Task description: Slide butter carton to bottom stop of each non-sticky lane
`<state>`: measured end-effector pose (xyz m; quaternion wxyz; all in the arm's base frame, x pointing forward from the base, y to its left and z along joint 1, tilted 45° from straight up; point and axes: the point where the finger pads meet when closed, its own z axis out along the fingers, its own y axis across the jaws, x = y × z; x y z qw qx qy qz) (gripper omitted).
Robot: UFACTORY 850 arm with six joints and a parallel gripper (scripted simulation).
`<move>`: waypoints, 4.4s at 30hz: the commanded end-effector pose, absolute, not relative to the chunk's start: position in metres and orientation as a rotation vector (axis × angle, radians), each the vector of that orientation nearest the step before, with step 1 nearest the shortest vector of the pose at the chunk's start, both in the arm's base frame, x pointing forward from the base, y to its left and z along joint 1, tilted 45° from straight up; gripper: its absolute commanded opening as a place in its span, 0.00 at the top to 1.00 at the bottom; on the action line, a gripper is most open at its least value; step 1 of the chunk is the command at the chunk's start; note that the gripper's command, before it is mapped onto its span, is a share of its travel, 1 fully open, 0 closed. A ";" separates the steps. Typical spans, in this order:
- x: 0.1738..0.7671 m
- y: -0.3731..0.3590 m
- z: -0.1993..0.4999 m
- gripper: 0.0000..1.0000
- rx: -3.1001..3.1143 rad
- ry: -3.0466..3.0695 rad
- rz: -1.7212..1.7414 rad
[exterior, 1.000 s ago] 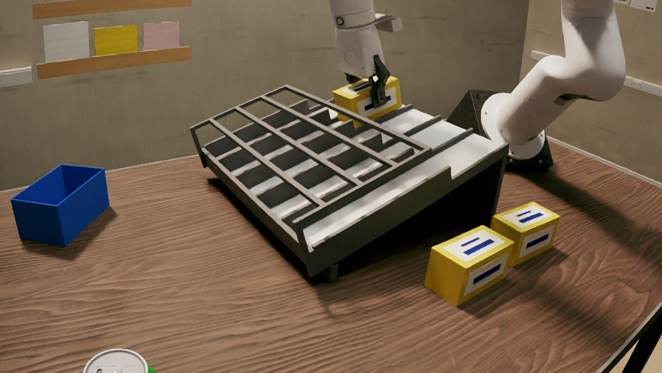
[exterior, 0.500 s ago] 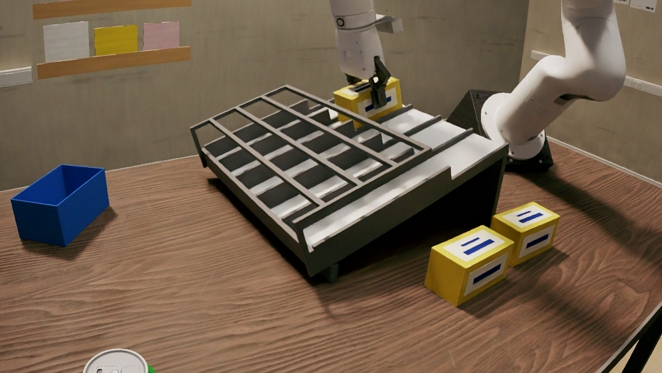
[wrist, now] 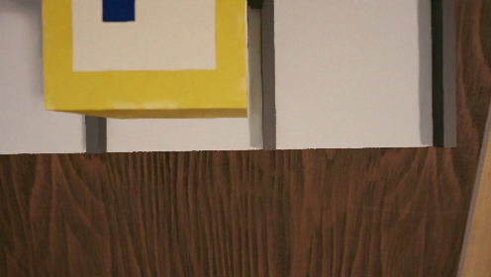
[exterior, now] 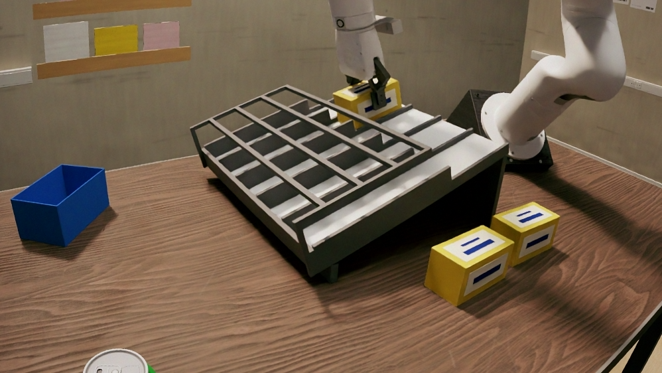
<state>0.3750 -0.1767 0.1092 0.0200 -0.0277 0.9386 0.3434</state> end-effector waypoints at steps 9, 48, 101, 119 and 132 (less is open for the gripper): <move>0.375 -0.177 0.109 1.00 -0.086 2.911 1.063; 0.375 -0.177 0.109 0.23 -0.086 2.911 1.063; 0.375 -0.177 0.109 0.19 -0.086 2.911 1.063; 0.375 -0.177 0.109 0.17 -0.086 2.911 1.063; 0.375 -0.177 0.109 0.16 -0.086 2.911 1.063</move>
